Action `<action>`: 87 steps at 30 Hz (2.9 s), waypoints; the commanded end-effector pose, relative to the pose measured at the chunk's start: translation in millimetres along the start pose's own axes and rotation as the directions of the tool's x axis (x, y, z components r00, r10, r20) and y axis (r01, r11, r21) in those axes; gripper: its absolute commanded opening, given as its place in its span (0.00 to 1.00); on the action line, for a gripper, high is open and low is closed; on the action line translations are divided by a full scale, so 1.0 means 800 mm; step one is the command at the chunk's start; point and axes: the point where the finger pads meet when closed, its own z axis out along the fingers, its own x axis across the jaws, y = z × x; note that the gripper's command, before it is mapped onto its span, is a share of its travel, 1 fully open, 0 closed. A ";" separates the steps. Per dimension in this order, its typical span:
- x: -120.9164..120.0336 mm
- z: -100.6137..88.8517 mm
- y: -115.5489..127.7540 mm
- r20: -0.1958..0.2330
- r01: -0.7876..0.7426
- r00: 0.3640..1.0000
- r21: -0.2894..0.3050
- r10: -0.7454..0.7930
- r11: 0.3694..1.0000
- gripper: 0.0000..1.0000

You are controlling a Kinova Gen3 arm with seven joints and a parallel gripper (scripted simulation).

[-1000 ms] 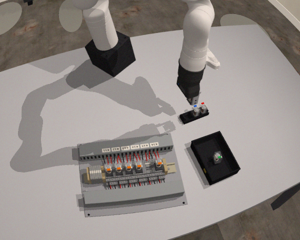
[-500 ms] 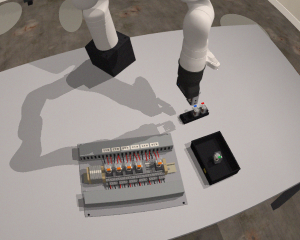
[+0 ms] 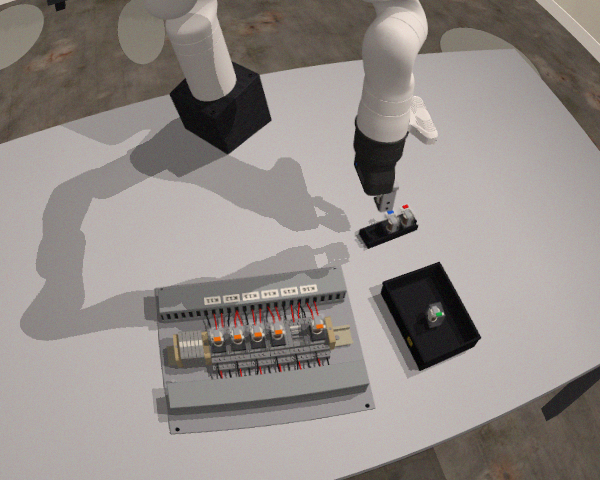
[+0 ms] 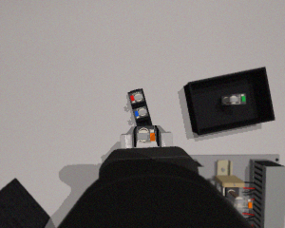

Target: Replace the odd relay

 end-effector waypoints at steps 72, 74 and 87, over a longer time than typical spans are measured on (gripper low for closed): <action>0.142 0.001 0.142 -0.004 -0.033 0.999 0.000 0.033 0.999 0.00; 0.149 0.001 0.149 -0.004 -0.035 0.999 0.000 0.035 0.999 0.00; 0.186 0.003 0.188 -0.003 -0.047 0.999 0.000 0.047 0.999 0.00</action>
